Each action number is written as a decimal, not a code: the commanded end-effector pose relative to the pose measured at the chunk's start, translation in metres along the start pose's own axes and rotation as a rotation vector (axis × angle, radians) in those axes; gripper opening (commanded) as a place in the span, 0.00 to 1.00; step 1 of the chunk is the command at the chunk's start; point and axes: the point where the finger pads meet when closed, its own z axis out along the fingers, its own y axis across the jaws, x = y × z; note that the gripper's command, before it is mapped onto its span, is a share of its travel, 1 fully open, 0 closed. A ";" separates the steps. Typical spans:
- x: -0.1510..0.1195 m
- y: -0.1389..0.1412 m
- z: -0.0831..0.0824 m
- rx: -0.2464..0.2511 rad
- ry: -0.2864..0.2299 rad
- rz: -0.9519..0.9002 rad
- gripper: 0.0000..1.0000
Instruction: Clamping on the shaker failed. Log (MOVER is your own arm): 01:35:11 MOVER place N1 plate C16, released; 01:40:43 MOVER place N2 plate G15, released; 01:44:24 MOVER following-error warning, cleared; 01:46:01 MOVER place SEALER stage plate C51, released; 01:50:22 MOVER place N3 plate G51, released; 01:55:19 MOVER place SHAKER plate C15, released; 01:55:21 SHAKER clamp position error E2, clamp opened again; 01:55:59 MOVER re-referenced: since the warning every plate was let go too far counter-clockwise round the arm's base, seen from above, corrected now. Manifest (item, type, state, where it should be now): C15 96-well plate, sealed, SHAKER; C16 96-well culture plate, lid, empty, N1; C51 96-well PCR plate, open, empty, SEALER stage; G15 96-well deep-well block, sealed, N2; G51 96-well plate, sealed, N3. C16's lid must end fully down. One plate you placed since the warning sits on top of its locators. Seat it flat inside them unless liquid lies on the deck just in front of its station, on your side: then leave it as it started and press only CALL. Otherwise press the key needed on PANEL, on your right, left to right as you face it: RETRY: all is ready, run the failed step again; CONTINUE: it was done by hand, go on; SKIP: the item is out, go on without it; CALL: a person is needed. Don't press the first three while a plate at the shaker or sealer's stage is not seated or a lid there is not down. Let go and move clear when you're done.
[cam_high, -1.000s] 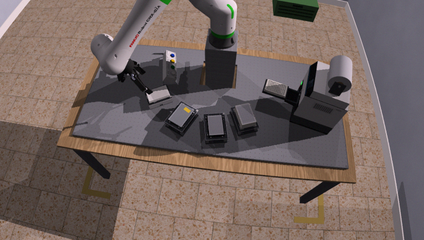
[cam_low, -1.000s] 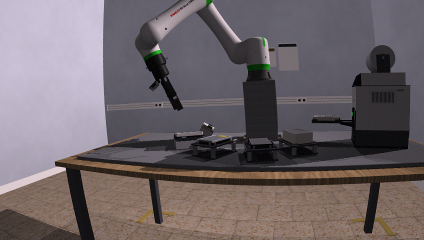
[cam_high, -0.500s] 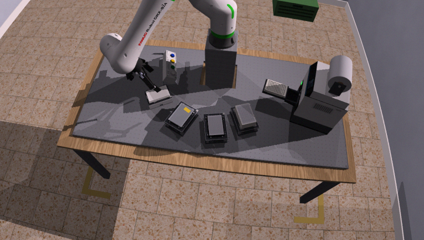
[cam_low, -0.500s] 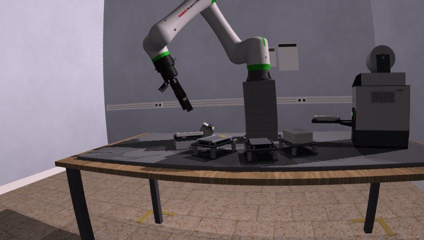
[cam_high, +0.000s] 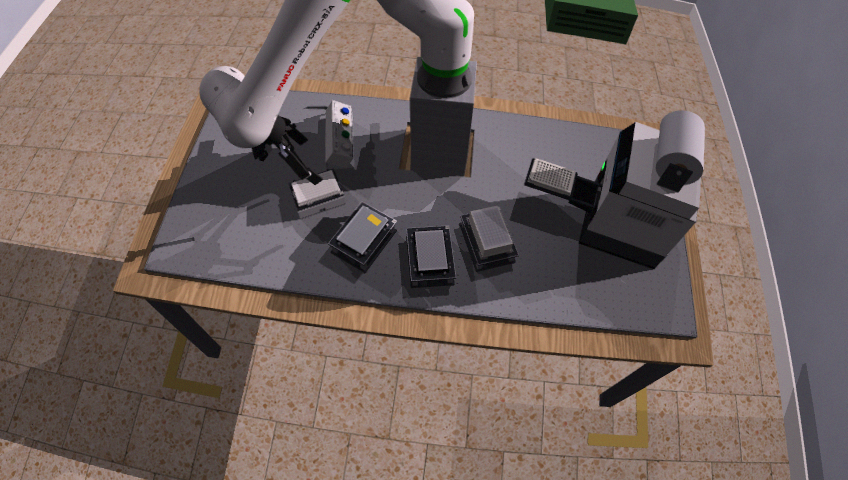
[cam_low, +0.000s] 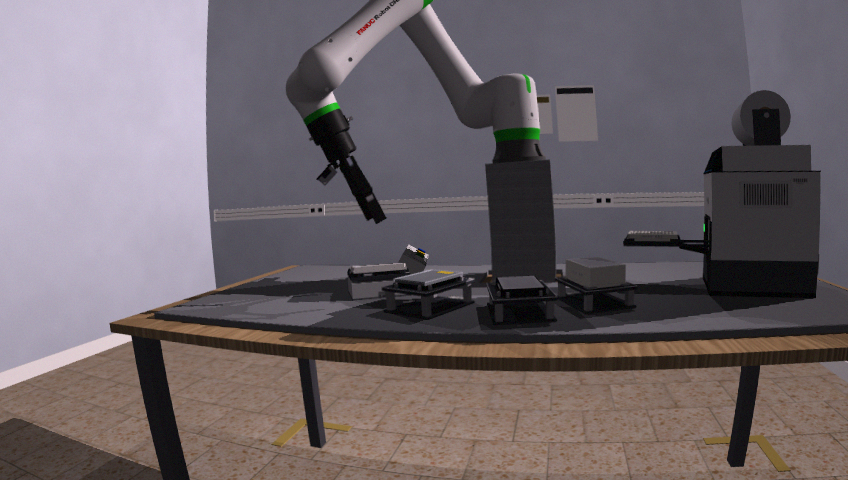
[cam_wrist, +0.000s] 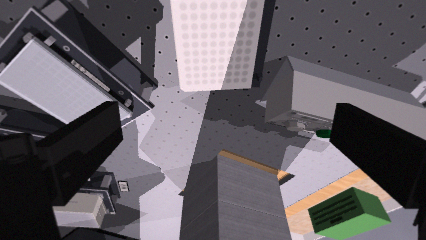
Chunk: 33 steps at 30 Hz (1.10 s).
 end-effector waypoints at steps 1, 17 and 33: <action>0.000 0.000 -0.001 0.000 0.002 0.000 1.00; 0.000 0.000 -0.001 0.000 0.002 0.000 1.00; 0.007 0.000 0.013 0.000 0.002 0.000 1.00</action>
